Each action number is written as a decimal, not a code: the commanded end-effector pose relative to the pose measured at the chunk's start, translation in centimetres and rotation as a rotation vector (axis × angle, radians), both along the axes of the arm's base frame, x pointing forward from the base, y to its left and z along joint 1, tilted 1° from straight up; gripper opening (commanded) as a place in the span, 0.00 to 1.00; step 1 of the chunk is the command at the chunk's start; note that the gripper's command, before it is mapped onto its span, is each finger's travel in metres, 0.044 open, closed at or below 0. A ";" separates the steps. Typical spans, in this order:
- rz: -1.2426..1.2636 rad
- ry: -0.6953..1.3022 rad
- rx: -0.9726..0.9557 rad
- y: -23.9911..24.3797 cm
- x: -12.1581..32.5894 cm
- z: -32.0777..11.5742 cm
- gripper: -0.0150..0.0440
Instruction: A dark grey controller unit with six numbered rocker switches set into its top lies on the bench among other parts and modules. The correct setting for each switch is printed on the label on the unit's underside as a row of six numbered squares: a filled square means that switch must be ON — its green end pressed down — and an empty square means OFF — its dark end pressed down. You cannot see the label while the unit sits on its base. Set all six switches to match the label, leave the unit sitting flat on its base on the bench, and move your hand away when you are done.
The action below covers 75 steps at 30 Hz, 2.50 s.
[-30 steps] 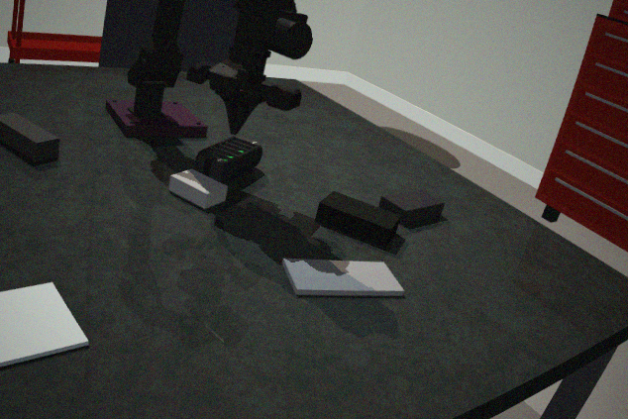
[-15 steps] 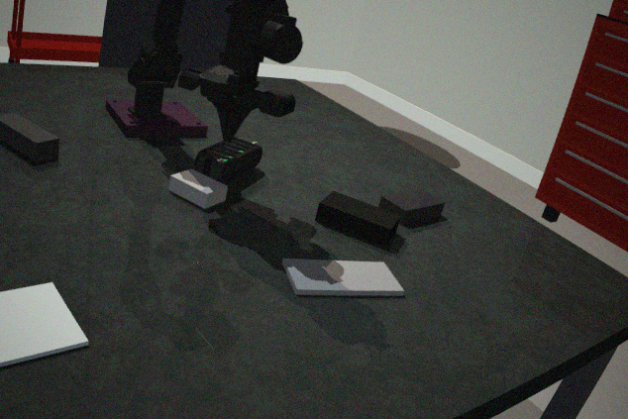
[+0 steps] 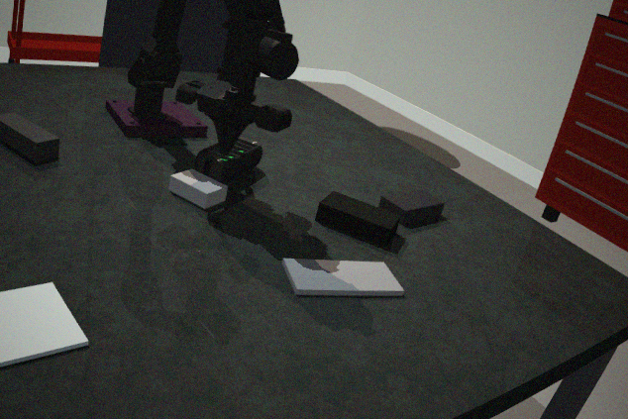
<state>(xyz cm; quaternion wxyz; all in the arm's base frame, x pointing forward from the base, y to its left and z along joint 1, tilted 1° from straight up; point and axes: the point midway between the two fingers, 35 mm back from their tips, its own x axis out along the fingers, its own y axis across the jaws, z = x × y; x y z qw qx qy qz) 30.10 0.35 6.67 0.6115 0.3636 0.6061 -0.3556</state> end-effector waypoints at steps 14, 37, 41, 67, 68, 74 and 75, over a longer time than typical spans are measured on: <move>0.004 0.011 -0.005 -0.1 -0.2 -1.4 0.25; 0.004 0.011 -0.005 -0.1 -0.1 2.8 0.25; 0.004 0.011 -0.005 -0.1 -0.2 3.1 0.25; 0.004 0.013 -0.003 3.8 -3.5 3.4 0.25; 0.002 0.013 -0.001 3.8 -3.5 3.4 0.25; 0.002 0.015 -0.002 2.7 -5.5 2.0 0.25; 0.002 0.015 -0.003 2.4 -6.0 1.6 0.25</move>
